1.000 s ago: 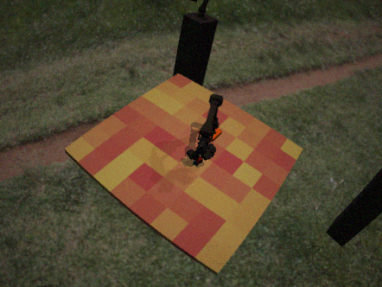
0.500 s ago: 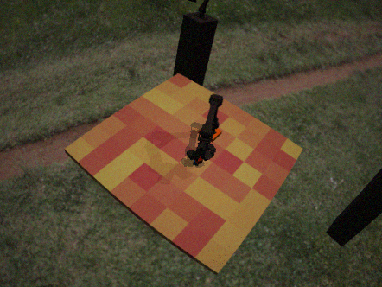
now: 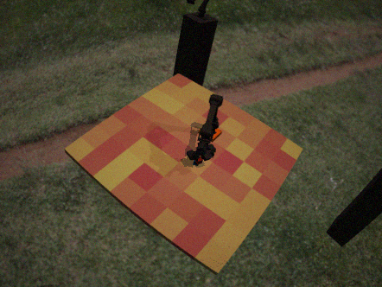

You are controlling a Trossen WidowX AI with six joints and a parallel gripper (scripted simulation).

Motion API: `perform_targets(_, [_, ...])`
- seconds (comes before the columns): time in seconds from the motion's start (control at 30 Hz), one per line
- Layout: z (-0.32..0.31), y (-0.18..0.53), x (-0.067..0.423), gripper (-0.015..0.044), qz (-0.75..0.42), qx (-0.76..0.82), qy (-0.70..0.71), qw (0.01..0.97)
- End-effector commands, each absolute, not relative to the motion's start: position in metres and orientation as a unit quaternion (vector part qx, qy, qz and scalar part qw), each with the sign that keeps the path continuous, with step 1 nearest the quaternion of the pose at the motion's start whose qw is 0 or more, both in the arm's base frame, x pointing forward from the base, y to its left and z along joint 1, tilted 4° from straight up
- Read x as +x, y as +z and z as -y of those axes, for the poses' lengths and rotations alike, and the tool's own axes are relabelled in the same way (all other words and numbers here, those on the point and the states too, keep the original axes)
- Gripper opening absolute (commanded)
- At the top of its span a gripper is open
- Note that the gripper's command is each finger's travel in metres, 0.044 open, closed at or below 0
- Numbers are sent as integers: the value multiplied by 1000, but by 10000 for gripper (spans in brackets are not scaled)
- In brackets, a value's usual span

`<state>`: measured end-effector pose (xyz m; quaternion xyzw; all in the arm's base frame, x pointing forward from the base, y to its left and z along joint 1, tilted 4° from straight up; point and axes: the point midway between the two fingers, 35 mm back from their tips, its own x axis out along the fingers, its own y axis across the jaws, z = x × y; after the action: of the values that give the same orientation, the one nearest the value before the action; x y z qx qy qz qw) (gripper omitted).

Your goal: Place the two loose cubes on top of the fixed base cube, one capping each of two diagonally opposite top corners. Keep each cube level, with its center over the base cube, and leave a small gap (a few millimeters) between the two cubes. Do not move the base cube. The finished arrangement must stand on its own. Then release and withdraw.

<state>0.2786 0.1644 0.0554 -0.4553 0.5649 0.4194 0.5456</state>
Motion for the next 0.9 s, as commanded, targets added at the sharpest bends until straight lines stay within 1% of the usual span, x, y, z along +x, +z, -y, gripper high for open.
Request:
perform_targets(0.0, [-164, 54, 278, 105, -565, -455, 421, 544])
perform_targets(0.13, [-164, 54, 278, 105, -565, -455, 421, 544])
perform_targets(0.27, [-164, 54, 278, 205, -565, -455, 421, 544])
perform_targets(0.43, [-164, 54, 278, 205, -565, -455, 421, 544])
perform_targets(0.87, [-166, 80, 278, 205, -565, -455, 419, 546])
